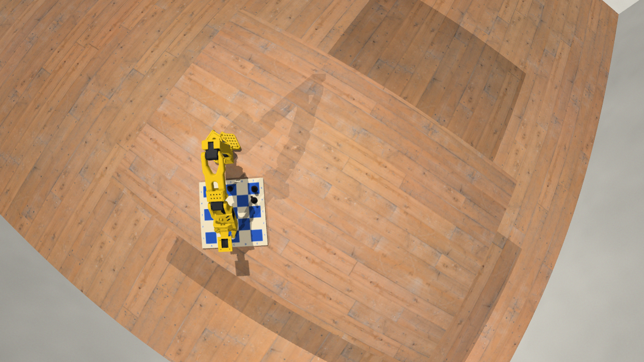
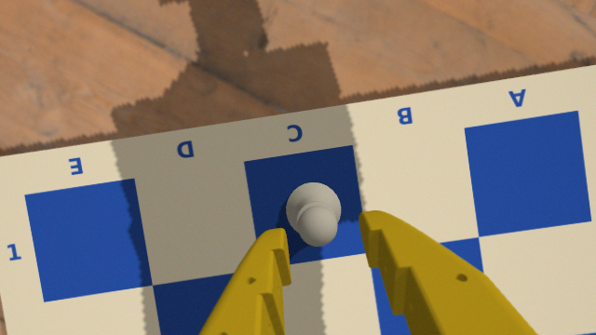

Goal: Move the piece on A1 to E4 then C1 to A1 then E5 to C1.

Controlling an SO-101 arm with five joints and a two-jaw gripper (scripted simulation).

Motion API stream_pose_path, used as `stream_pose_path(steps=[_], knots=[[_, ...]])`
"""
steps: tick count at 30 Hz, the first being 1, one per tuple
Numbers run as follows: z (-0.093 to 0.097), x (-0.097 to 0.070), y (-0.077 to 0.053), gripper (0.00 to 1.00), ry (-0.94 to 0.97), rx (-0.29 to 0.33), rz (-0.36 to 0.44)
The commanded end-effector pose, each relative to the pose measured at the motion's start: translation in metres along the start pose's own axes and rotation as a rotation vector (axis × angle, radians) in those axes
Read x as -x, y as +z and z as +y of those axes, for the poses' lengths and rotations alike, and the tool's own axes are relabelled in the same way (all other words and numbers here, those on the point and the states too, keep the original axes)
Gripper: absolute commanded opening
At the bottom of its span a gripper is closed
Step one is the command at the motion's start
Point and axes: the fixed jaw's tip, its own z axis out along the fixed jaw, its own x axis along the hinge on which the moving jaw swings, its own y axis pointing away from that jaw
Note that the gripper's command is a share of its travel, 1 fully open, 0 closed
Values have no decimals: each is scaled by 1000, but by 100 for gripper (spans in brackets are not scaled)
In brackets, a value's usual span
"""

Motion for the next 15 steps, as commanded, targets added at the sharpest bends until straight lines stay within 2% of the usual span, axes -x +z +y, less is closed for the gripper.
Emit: stream_pose_path(steps=[1,8,15], knots=[[-2,-7,9,9,10,-3,13],[-2,-14,20,9,10,-3,13],[-2,-17,25,9,10,-3,13]])
